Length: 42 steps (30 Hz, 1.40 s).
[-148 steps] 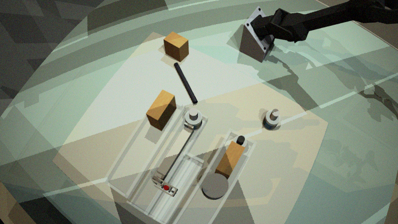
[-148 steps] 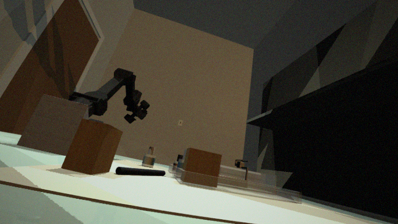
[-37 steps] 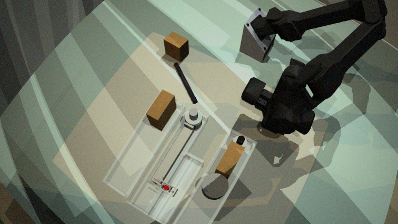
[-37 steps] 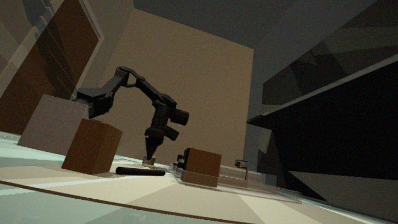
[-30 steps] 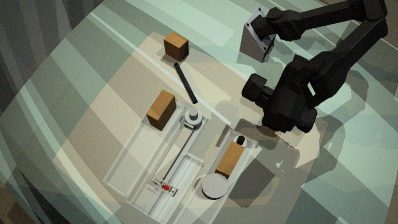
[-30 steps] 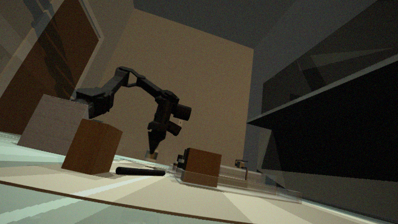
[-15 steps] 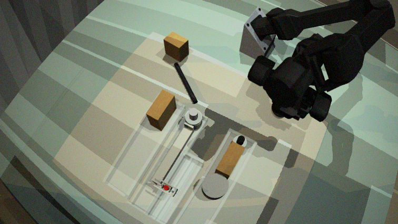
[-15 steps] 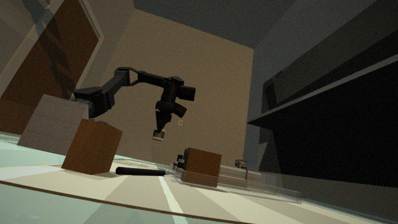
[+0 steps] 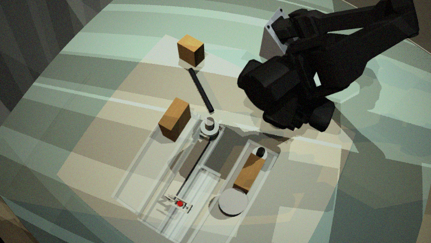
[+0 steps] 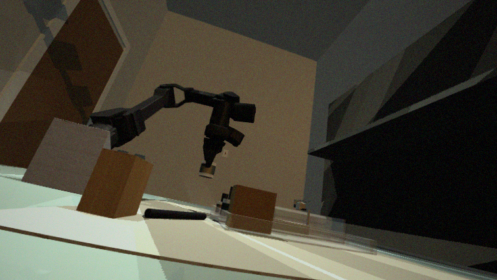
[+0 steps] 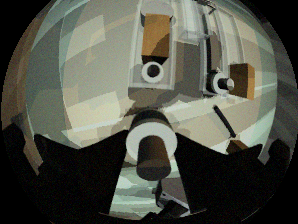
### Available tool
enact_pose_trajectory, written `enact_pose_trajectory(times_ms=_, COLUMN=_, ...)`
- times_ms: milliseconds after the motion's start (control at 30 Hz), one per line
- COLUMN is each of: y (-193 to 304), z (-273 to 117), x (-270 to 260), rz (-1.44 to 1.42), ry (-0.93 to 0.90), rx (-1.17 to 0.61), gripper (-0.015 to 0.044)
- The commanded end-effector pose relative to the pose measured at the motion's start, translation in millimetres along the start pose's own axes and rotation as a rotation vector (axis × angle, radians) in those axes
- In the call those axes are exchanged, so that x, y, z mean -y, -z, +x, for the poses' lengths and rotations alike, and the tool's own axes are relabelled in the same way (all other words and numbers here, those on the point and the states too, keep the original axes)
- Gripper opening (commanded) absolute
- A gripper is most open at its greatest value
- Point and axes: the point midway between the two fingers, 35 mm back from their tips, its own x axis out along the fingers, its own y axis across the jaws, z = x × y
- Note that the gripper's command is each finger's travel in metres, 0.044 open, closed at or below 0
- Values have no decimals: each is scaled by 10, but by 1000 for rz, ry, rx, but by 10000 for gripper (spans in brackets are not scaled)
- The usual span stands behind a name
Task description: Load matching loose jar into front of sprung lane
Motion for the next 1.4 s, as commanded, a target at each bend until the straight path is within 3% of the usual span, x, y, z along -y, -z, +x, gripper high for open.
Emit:
enact_pose_trajectory(times_ms=0, y=-62, z=52, x=176, rz=-4, ry=4, rx=-5, gripper=0)
enact_pose_trajectory(times_ms=700, y=-207, z=410, x=1255, rz=-24, ry=3, rx=-11, gripper=0)
enact_pose_trajectory(times_ms=1367, y=-224, z=667, x=1286, rz=-25, ry=2, rx=-11, gripper=0)
